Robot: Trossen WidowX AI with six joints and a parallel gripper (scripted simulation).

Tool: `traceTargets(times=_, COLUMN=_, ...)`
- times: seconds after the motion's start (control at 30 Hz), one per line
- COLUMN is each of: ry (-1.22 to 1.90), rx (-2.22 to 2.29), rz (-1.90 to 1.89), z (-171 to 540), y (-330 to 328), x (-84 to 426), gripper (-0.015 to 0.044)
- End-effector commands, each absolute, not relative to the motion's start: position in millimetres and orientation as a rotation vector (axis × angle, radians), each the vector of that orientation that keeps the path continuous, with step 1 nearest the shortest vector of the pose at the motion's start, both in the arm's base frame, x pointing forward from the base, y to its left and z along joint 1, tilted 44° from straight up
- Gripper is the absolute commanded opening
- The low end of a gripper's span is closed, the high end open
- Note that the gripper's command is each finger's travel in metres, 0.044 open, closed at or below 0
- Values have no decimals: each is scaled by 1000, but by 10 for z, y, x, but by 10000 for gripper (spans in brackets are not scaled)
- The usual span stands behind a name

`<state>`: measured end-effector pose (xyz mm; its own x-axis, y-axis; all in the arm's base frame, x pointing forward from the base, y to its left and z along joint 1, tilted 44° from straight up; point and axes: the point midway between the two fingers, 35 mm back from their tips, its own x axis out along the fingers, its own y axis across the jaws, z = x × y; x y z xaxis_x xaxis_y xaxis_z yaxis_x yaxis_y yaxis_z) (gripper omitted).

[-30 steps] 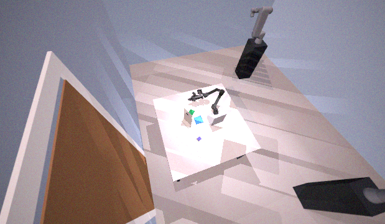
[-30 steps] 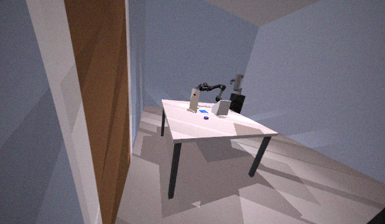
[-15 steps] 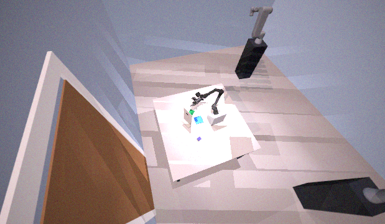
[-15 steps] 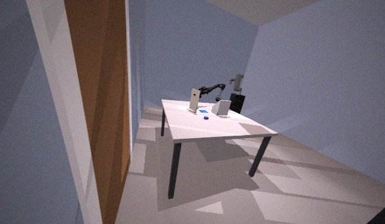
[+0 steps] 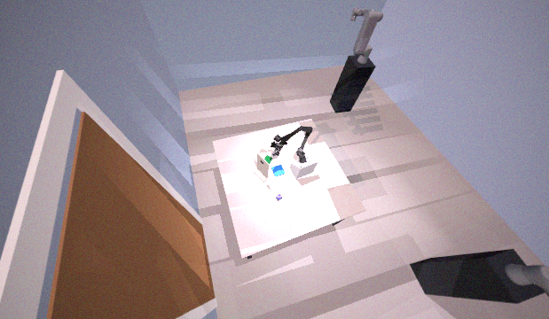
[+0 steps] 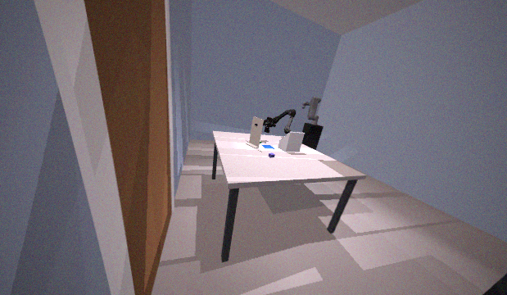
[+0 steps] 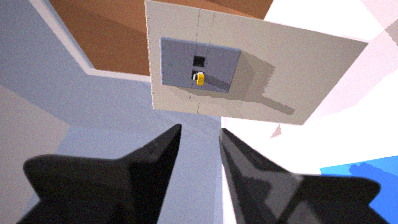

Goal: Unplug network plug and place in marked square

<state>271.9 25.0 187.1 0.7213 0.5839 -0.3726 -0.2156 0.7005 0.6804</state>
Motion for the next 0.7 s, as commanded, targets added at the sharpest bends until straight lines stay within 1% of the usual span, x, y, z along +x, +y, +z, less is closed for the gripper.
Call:
traceTargets(times=0.0, ry=632, rx=684, rz=491, z=1844, y=265, x=2686, gripper=156)
traceTargets(times=0.1, ry=633, rx=683, rz=490, z=1837, y=275, x=2715, gripper=156)
traceTargets(times=0.47, ry=631, rx=686, rz=492, z=1734, y=528, x=3175, gripper=156)
traceTargets(times=0.67, ry=630, rx=687, rz=493, z=1726, y=557, x=3221, gripper=156)
